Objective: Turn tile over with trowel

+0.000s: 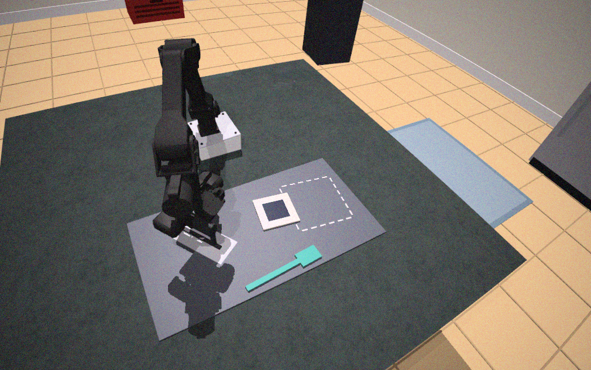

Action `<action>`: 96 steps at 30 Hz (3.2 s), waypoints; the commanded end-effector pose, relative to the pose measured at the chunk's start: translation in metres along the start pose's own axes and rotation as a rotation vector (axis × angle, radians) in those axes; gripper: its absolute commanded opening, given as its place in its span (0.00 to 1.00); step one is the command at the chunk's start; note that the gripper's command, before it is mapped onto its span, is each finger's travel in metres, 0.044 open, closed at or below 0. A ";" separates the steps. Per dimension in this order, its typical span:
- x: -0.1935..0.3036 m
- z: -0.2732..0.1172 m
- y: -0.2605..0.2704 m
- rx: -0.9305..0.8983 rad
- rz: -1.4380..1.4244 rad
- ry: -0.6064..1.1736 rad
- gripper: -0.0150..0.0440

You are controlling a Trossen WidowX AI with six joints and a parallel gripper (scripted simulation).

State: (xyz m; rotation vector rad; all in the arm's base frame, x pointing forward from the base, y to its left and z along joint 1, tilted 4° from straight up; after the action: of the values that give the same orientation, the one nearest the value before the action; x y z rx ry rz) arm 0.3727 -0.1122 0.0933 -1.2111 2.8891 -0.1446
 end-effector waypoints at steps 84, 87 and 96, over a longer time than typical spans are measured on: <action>0.004 -0.001 -0.002 0.000 -0.370 0.001 0.71; 0.004 0.000 -0.002 0.000 -0.370 0.001 0.67; 0.004 0.000 -0.002 0.000 -0.370 0.001 0.47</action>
State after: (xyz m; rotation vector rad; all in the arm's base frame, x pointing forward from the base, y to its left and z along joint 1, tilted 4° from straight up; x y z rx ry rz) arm 0.3712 -0.1159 0.0934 -1.7285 2.6339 -0.1435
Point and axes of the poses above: the point midway between the two fingers, 35 mm back from their tips, its own z axis out along the fingers, its own y axis across the jaws, x = y × z, the point moved 3 cm from there along -z, back along the fingers, and after that the axes turned 5 degrees about -z, right-handed, at the moved point
